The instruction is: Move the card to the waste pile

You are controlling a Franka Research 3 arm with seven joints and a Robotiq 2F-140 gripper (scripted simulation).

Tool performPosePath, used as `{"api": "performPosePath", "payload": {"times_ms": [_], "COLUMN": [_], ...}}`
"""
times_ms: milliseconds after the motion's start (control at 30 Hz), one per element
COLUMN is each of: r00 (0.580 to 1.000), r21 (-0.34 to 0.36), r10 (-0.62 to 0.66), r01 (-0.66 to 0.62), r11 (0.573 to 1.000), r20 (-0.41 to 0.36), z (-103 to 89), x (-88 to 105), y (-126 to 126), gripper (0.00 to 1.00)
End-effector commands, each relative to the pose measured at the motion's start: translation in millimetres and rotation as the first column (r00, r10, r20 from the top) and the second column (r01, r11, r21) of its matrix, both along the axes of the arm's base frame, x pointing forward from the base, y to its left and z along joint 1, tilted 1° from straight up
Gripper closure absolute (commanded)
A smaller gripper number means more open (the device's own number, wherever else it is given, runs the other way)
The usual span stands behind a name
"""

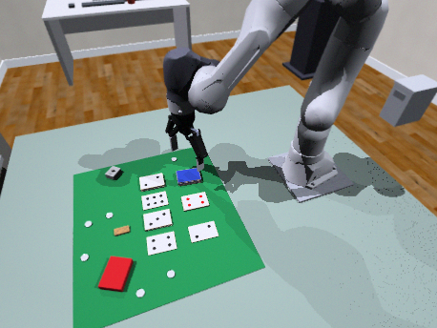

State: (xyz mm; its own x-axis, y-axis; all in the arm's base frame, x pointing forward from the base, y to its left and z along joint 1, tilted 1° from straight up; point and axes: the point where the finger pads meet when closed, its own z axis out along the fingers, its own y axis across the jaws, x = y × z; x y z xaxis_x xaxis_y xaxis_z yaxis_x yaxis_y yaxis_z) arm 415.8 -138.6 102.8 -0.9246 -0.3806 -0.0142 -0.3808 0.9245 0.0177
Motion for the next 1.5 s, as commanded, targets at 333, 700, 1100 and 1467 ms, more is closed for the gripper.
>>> {"api": "performPosePath", "payload": {"times_ms": [333, 700, 1100, 1467], "r00": [0.876, 0.653, 0.373, 0.123], "r21": [-0.003, -0.008, -0.009, 0.0], "r10": [0.482, 0.757, 0.928, 0.992], "r01": [-0.482, -0.757, -0.928, -0.992], "r11": [0.876, 0.654, 0.373, 0.123], "r20": [0.009, 0.015, 0.017, 0.019], "z": [-0.8, -1.2, -11.3, -30.2], "x": [1.0, 1.0, 1.0, 0.9], "y": [-0.6, -0.6, -0.5, -0.4], "gripper": [0.0, 0.5, 0.5, 0.5]}}
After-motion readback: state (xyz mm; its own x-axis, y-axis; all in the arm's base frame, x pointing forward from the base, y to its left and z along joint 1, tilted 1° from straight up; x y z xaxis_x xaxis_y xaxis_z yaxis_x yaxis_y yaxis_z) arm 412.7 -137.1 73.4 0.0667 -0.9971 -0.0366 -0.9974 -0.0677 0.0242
